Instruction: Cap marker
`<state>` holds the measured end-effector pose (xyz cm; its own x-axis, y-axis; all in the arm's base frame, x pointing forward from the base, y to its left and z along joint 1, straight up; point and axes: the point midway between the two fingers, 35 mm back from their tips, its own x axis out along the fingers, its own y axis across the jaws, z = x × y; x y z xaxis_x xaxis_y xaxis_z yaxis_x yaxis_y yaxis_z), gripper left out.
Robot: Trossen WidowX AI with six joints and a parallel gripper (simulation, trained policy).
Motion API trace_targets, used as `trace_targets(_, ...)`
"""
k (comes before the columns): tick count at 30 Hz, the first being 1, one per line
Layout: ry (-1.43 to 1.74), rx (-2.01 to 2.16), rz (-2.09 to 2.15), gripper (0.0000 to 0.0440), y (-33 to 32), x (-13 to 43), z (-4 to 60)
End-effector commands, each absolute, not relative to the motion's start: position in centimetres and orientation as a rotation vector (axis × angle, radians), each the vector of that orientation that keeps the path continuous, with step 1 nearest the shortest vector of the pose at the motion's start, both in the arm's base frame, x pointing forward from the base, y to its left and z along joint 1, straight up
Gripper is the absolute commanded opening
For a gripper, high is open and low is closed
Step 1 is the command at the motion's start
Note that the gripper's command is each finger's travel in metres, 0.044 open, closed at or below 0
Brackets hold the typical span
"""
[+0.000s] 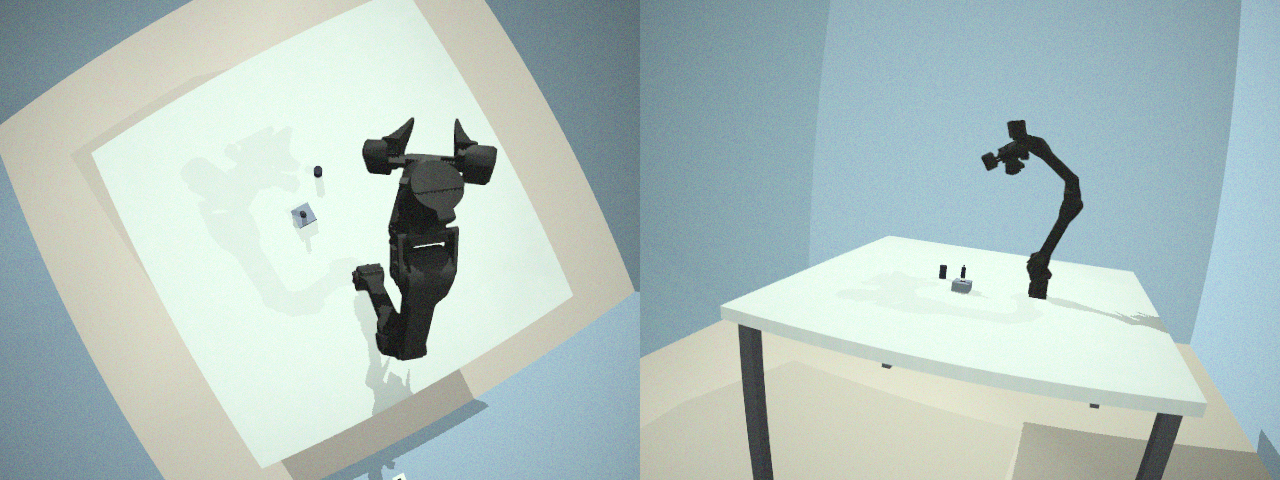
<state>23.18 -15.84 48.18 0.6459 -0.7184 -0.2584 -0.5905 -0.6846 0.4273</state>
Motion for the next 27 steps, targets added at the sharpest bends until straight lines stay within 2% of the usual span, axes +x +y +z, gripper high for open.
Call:
trace_targets(1, -1.033, 2.572, -0.649, 0.0322, -15.8, 24.1, 47.0)
trace_targets(27, -0.883, 2.628, -0.993, 0.0323, -14.1, 29.7, 39.9)
